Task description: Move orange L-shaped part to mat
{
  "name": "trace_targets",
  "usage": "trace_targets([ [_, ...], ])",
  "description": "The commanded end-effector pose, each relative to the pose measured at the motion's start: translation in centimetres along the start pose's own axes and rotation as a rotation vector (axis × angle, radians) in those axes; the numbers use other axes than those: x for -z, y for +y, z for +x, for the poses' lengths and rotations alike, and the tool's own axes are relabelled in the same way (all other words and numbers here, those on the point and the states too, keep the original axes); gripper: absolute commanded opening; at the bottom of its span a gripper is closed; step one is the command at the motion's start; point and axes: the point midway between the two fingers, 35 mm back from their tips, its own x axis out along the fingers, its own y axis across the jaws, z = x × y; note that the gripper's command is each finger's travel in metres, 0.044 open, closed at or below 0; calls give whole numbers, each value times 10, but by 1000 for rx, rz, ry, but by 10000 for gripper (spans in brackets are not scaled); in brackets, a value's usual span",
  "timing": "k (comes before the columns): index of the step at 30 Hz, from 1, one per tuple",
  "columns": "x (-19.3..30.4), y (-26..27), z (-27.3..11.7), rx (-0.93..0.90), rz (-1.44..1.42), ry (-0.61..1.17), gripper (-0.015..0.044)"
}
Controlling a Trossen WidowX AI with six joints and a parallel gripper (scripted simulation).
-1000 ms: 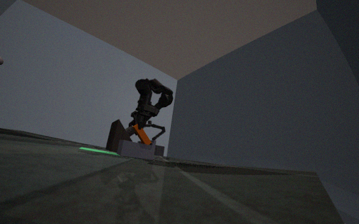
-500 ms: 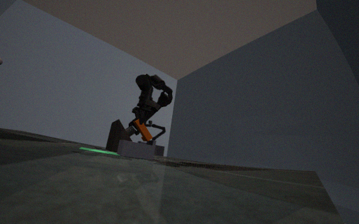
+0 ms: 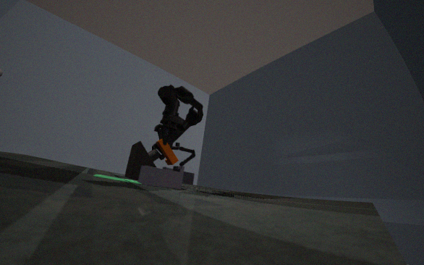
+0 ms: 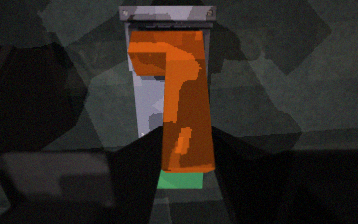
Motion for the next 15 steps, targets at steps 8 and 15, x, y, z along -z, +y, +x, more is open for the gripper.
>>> trace_targets([
  [8, 50, 4, 2, -4, 1, 3, 0],
  [15, 84, 8, 2, -3, 1, 5, 0],
])
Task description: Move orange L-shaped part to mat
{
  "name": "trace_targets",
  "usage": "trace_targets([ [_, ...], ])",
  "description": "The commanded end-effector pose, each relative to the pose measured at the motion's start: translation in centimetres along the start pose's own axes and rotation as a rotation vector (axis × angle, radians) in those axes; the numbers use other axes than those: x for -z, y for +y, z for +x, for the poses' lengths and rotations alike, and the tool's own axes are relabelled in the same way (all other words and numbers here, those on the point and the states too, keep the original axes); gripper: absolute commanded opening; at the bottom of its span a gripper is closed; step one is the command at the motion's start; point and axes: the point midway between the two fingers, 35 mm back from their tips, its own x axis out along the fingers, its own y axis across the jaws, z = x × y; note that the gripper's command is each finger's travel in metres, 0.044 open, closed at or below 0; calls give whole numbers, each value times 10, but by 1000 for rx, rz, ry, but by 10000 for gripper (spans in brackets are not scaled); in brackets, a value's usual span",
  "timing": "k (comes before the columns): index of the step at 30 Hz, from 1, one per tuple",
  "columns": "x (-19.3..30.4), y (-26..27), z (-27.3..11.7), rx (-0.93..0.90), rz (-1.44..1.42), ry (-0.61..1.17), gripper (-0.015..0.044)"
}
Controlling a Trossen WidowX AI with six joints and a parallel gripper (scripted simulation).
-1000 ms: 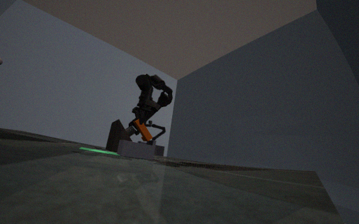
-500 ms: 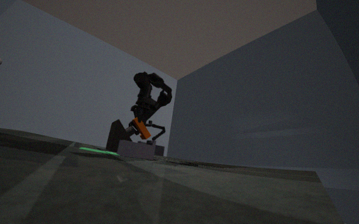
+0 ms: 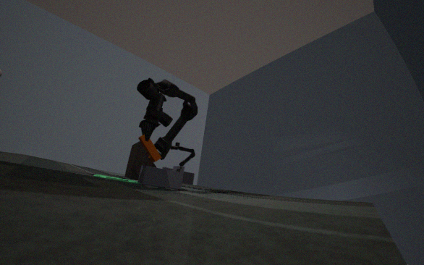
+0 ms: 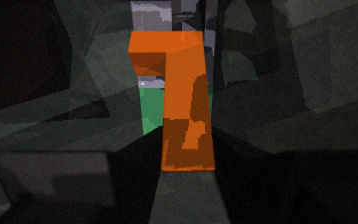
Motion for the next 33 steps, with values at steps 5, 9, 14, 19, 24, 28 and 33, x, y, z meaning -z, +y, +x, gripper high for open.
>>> trace_targets([
  [5, 37, 4, 1, -3, -3, 4, 0],
  [9, 56, 5, 0, -2, -3, 5, 0],
  [14, 80, 8, 0, -2, -3, 6, 0],
  [19, 88, 9, 0, -2, -4, 7, 0],
  [24, 88, 9, 4, -2, -4, 7, 0],
  [28, 88, 9, 10, -2, -4, 7, 0],
  [33, 88, 9, 17, -2, -4, 6, 0],
])
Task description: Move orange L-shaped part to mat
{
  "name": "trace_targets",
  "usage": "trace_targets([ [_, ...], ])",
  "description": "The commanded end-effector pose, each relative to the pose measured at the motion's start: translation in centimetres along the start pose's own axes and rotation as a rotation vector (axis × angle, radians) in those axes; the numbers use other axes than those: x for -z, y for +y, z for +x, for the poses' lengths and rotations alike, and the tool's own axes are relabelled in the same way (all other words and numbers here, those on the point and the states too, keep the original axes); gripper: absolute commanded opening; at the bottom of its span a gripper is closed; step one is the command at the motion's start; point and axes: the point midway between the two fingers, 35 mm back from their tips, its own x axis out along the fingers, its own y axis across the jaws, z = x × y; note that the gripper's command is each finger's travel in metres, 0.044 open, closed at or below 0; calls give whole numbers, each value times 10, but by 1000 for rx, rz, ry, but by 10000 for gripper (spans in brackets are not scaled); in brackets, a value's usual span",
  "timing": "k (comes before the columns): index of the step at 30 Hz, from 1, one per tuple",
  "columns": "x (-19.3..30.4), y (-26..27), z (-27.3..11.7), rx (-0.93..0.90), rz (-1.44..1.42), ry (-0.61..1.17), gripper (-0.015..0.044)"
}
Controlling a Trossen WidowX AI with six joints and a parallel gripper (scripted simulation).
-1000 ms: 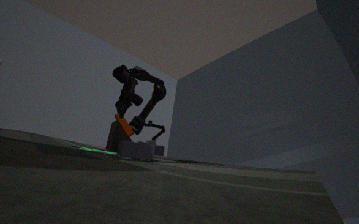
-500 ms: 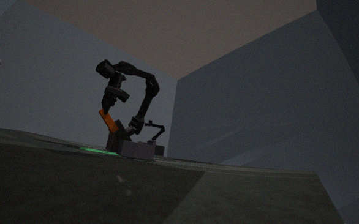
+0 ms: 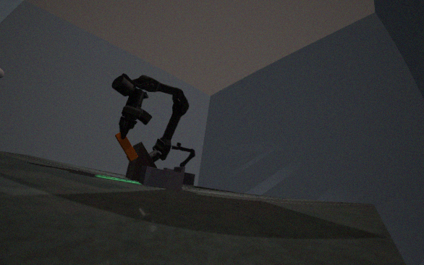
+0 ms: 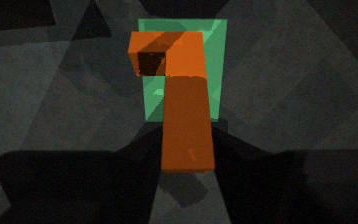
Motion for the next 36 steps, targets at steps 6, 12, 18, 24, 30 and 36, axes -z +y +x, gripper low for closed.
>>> trace_targets([
  [6, -1, 0, 15, 0, 3, -4, 0],
  [12, -1, 0, 24, 0, 3, -5, 0],
  [18, -1, 0, 33, 0, 3, -5, 0],
  [24, -1, 0, 43, 1, 3, -5, 0],
  [30, -1, 0, 52, 1, 3, -6, 0],
  [36, -1, 0, 61, 1, 3, -6, 0],
])
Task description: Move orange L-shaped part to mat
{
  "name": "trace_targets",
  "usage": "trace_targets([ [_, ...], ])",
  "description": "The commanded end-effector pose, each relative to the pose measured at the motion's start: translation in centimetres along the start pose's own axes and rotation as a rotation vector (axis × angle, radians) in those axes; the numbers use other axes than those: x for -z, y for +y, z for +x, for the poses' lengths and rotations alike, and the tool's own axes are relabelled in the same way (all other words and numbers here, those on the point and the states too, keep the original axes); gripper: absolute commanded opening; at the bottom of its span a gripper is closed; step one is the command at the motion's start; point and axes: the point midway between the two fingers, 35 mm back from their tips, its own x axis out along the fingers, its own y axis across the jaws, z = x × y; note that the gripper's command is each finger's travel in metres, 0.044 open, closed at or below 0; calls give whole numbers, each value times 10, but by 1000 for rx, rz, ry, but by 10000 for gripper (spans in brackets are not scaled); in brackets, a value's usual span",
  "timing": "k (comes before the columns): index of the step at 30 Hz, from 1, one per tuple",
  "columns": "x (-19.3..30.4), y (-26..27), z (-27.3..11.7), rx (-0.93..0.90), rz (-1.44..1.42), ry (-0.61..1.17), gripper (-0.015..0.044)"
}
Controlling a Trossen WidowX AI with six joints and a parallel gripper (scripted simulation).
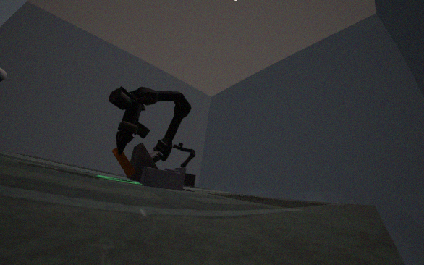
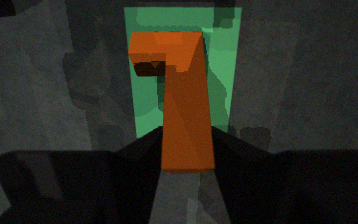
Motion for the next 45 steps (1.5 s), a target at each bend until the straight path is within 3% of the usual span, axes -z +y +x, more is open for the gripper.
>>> trace_targets([
  [1, -1, 1, 8, -2, 5, -6, 0],
  [23, -1, 1, 14, -4, 2, -5, 0],
  [33, -1, 1, 12, -4, 2, -5, 263],
  [38, 2, -2, -34, -3, 5, -3, 394],
  [41, 1, 1, -71, -3, 6, -4, 400],
  [45, 0, 1, -74, -3, 6, -4, 400],
])
